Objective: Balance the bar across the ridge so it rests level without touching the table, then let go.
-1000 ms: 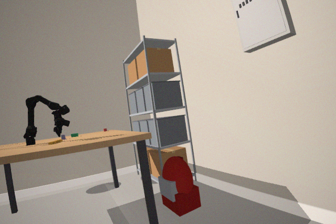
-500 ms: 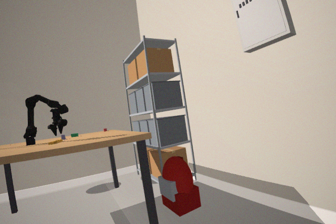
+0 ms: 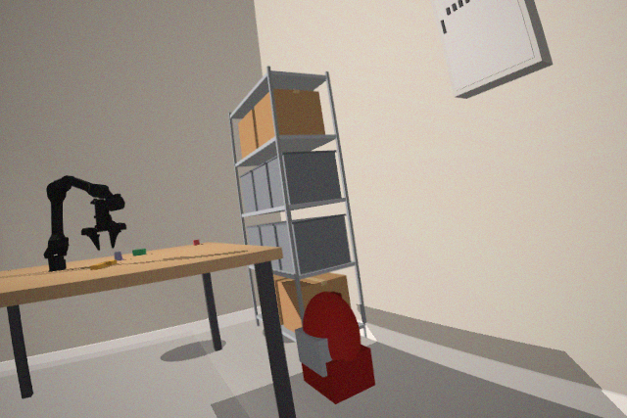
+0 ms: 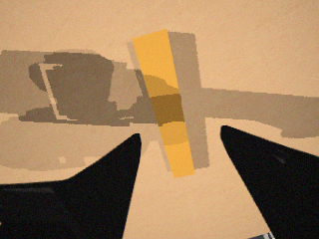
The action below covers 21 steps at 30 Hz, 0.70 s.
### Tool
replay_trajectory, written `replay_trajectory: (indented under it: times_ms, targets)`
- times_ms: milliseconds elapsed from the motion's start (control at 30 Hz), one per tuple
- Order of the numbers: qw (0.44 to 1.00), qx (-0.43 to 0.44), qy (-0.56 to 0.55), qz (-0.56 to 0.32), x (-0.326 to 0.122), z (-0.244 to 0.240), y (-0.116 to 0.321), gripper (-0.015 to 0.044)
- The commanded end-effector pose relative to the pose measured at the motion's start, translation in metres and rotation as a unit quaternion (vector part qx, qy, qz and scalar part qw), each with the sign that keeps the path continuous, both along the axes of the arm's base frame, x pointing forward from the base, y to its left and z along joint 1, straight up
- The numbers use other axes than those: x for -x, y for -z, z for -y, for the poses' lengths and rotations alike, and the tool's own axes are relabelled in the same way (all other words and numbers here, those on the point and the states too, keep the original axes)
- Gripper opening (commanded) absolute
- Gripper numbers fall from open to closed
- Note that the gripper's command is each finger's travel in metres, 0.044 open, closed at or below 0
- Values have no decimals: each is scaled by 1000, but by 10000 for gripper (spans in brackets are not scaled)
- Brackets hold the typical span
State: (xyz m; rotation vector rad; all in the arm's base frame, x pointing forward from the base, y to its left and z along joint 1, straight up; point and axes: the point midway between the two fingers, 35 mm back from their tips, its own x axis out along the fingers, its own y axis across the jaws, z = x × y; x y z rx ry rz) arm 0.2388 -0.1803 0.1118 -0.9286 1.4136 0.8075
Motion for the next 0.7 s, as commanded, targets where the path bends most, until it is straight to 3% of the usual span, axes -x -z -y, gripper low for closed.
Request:
replay_trajectory:
  times_ms: [0,200,500,667]
  targets:
    - [999,-20,-48,-2,2,-6,-5,315]
    - [997,-28,-68,-3,3,-8,-5,315]
    - [997,-28,-68,-3,2,-8,38,315]
    - [997,-28,-68,-3,2,-8,40,315]
